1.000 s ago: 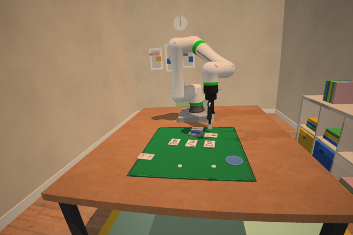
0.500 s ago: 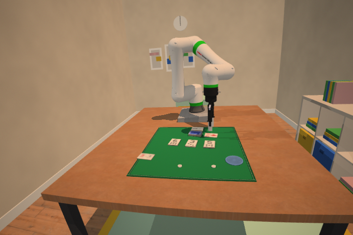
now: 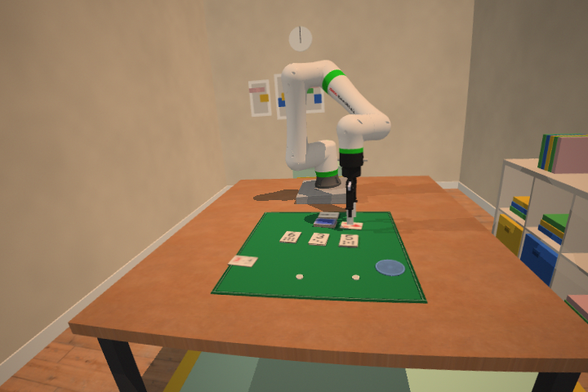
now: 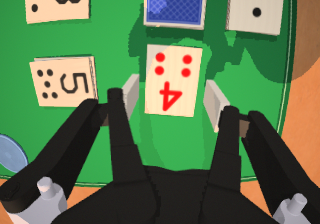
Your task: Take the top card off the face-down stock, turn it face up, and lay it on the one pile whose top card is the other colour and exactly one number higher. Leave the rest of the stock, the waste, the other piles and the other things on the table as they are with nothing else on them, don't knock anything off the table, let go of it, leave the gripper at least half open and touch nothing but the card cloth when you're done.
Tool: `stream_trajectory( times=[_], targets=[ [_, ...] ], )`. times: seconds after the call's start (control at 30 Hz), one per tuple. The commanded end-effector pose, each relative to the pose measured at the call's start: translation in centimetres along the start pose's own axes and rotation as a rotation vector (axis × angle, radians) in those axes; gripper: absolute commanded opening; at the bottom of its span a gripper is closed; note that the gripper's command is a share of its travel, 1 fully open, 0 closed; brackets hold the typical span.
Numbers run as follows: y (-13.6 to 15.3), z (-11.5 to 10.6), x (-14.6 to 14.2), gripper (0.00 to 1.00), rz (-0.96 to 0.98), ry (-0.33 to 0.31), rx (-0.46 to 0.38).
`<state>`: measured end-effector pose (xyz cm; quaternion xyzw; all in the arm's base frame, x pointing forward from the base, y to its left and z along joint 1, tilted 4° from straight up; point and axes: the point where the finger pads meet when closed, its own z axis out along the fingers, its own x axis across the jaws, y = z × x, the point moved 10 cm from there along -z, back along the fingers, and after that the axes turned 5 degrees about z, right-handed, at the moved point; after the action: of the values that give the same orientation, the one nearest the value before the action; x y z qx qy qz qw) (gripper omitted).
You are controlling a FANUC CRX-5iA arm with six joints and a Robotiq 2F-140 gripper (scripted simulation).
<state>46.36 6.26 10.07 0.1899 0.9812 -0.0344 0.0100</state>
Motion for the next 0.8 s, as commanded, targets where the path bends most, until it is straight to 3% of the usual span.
stream_trajectory(
  times=[0.0,0.77],
  targets=[
    [0.01,0.34,-0.02,0.50,0.000,-0.001,0.000],
    [0.01,1.14,-0.02,0.50,0.000,-0.001,0.000]
  ],
)
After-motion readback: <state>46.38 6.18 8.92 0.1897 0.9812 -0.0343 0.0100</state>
